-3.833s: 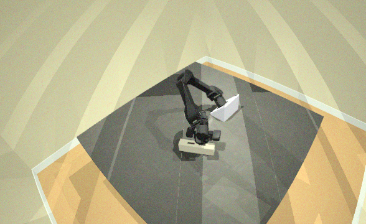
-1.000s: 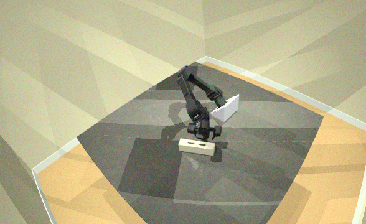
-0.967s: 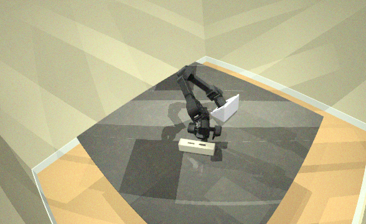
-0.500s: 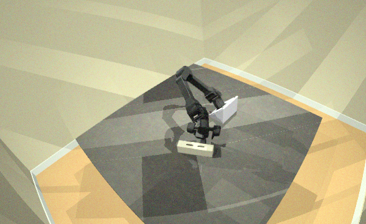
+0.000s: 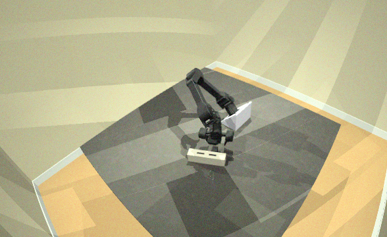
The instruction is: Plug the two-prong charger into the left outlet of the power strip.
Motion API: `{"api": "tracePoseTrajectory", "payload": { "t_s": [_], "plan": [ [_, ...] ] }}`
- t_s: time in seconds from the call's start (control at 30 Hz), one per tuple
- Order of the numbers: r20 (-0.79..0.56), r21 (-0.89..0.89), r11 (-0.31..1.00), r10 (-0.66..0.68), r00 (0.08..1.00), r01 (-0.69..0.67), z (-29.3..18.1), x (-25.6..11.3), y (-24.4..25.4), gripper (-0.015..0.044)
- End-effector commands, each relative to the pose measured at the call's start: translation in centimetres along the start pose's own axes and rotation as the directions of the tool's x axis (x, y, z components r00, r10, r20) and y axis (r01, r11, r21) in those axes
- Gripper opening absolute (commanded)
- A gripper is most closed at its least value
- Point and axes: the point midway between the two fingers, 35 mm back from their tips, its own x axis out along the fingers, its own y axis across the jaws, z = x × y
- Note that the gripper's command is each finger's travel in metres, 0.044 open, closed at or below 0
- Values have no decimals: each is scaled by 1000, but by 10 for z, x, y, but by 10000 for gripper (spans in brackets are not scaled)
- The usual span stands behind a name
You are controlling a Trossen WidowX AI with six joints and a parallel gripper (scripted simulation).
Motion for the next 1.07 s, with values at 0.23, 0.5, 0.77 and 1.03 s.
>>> {"api": "tracePoseTrajectory", "payload": {
  "t_s": [0.23,0.5,0.77,1.03],
  "plan": [
    [426,99,995,-48,903,7,14,-55,2,440],
    [566,136,991,-67,822,-13,15,-78,2,440],
    [566,136,991,-67,822,-13,15,-78,2,440],
    [566,136,991,-67,822,-13,15,-78,2,440]
  ]
}}
